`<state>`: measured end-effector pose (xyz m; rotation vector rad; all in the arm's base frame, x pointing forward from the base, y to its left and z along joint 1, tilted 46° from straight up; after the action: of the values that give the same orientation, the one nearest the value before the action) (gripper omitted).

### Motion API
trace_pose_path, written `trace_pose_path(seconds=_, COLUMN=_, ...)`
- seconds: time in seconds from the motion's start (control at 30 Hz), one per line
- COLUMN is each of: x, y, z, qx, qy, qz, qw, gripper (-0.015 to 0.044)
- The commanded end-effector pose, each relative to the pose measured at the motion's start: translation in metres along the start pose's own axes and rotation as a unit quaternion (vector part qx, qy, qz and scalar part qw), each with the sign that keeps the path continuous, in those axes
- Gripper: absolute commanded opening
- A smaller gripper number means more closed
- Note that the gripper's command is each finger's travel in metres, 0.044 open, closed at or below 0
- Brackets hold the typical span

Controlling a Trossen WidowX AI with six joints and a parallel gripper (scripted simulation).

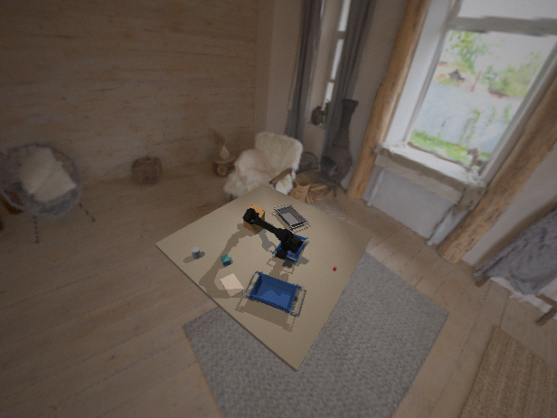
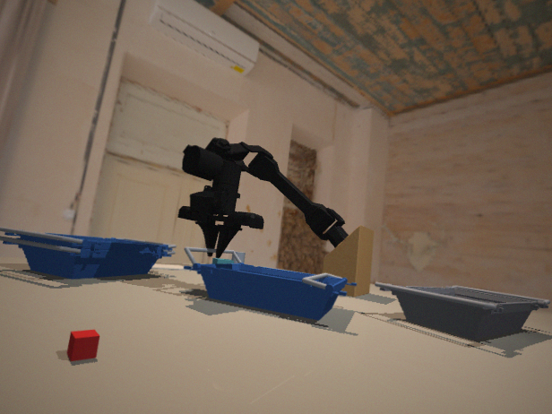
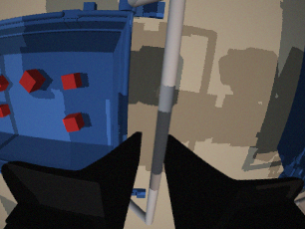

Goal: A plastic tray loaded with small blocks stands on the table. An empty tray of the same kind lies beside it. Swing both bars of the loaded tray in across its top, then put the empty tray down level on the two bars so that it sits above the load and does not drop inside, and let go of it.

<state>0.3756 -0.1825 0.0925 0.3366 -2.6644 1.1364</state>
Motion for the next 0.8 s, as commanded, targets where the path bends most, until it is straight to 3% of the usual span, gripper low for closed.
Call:
trace_pose_path(seconds=0.0, x=-0.006, y=0.019, z=-0.003, qx=-0.012, qy=-0.005, qz=-0.007, qw=1.000, gripper=0.0080)
trace_pose_path(seconds=0.5, x=-0.014, y=0.056, z=0.017, qx=-0.012, qy=-0.005, qz=-0.007, qw=1.000, gripper=0.0080)
trace_pose_path(seconds=0.77, x=-0.013, y=0.050, z=-0.017, qx=-0.013, qy=-0.006, qz=-0.007, qw=1.000, gripper=0.0080)
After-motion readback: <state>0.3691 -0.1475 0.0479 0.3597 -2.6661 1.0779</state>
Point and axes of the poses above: the point midway between the two fingers, 35 mm back from their tips, its own z axis out along the fingers, its own y axis across the jaws, x = y × z, the point moved 1 cm from there along -z, back along the fingers, and after that the axes turned 13 degrees about -z, right-handed, at the moved point
